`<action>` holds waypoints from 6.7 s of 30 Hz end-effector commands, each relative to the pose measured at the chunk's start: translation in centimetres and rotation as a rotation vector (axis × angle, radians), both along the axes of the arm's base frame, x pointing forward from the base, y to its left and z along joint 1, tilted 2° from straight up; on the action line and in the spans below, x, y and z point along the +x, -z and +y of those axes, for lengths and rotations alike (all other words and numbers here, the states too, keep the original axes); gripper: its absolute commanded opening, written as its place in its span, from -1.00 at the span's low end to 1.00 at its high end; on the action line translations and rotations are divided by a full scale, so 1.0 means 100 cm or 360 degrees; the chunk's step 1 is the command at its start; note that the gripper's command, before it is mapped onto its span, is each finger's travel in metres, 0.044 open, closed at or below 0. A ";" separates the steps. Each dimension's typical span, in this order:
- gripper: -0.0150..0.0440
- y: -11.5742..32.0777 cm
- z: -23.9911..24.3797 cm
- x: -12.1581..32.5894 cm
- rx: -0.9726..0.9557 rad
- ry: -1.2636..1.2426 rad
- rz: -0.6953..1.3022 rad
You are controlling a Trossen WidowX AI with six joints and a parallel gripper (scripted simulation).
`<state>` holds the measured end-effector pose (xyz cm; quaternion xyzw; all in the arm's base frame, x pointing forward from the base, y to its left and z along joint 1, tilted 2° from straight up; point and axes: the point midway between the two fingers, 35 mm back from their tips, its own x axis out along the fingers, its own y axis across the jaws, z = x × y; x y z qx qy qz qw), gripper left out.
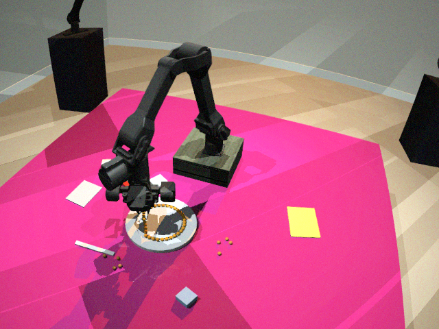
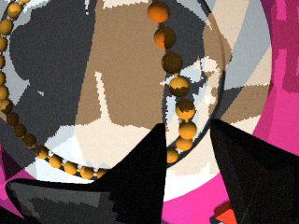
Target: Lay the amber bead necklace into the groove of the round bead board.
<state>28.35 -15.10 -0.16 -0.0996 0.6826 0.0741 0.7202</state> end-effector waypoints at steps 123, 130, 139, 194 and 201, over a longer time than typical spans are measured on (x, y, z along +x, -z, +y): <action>-0.08 -0.034 0.032 0.073 -0.0043 -0.0804 -0.0003; -0.08 -0.025 0.032 0.074 -0.0043 -0.0809 0.0000; -0.08 -0.010 0.032 0.074 -0.0043 -0.0818 0.0005; -0.49 -0.005 0.033 0.074 -0.0036 -0.0811 0.0007; -0.49 -0.012 0.033 0.073 -0.0043 -0.0822 0.0008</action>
